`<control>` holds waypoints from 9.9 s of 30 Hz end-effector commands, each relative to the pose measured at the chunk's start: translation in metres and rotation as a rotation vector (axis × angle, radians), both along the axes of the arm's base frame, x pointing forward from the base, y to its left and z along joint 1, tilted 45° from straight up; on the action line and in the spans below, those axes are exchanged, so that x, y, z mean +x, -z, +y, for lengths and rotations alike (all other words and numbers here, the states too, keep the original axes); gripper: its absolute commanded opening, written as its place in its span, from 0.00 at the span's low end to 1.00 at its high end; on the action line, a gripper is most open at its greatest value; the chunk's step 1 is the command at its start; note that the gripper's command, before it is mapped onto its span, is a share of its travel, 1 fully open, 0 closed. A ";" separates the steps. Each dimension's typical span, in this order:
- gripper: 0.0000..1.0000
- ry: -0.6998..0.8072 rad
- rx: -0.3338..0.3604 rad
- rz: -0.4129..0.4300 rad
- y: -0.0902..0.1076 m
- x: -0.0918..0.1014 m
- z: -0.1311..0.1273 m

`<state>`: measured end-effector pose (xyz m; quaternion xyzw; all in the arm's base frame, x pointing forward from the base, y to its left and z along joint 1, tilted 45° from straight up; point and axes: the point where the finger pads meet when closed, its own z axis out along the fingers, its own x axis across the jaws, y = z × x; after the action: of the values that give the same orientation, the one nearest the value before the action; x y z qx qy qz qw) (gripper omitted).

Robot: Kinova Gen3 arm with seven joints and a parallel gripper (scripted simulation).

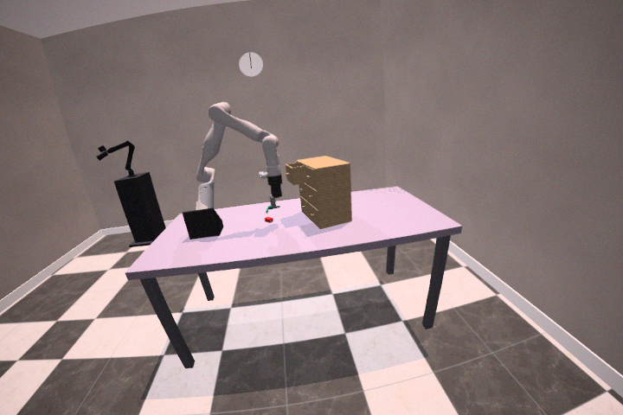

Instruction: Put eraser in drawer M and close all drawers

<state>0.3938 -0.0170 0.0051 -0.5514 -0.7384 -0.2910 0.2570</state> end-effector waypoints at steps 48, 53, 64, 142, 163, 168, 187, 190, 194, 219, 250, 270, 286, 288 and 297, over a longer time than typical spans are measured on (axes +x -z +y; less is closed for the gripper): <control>0.45 0.014 -0.005 -0.001 -0.050 0.009 -0.050; 0.45 0.013 -0.007 -0.004 -0.068 0.011 -0.068; 0.45 0.014 -0.008 -0.003 -0.101 0.013 -0.102; 0.45 0.407 0.148 -0.376 -0.169 0.012 -0.170; 0.45 0.781 0.292 -0.739 -0.166 0.010 -0.166; 0.45 0.833 0.314 -0.790 -0.165 0.009 -0.166; 0.45 0.866 0.323 -0.820 -0.165 0.010 -0.166; 0.45 0.866 0.323 -0.820 -0.166 0.011 -0.166; 0.45 0.866 0.323 -0.820 -0.166 0.016 -0.165; 0.45 0.866 0.322 -0.821 -0.176 0.077 -0.151; 0.45 0.865 0.321 -0.821 -0.187 0.146 -0.136; 0.45 0.865 0.321 -0.821 -0.187 0.146 -0.136; 0.45 0.865 0.321 -0.821 -0.187 0.146 -0.136; 0.45 0.865 0.321 -0.821 -0.187 0.146 -0.136; 0.45 0.865 0.321 -0.821 -0.187 0.146 -0.136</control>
<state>0.5368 -0.1501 0.1897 -0.5948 -0.4386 -0.6649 -0.1087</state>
